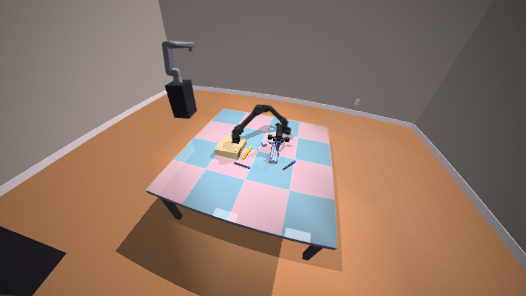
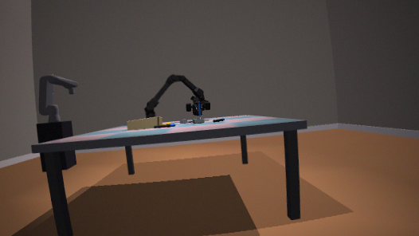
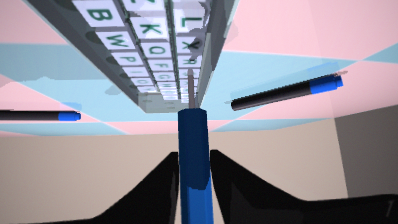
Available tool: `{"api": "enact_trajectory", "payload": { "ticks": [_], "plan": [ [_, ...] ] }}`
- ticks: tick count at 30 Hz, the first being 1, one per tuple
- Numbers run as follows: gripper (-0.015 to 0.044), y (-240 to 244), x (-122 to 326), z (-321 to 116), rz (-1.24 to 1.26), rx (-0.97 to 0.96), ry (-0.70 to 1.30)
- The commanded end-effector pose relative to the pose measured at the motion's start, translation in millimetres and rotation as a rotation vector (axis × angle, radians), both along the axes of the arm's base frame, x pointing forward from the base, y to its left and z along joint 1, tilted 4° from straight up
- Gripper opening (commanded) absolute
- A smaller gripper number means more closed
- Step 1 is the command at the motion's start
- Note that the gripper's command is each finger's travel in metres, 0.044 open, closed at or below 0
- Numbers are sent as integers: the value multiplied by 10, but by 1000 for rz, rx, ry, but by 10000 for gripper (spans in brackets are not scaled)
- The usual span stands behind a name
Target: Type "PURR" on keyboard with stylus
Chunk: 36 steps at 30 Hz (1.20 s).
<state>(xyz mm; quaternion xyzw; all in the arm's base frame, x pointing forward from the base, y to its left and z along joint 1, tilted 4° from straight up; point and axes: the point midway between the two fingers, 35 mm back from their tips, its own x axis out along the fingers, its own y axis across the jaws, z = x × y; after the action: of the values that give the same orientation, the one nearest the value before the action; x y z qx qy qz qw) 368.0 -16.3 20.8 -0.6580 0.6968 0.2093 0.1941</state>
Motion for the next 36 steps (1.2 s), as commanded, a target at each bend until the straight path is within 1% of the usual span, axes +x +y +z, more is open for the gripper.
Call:
{"api": "enact_trajectory", "payload": {
  "ticks": [1, 30, 36],
  "plan": [
    [81, 5, -6, -24, -6, 4, -4],
    [81, 8, -8, -85, -6, 4, -4],
    [81, -8, -7, 138, -6, 3, -4]
  ]
}}
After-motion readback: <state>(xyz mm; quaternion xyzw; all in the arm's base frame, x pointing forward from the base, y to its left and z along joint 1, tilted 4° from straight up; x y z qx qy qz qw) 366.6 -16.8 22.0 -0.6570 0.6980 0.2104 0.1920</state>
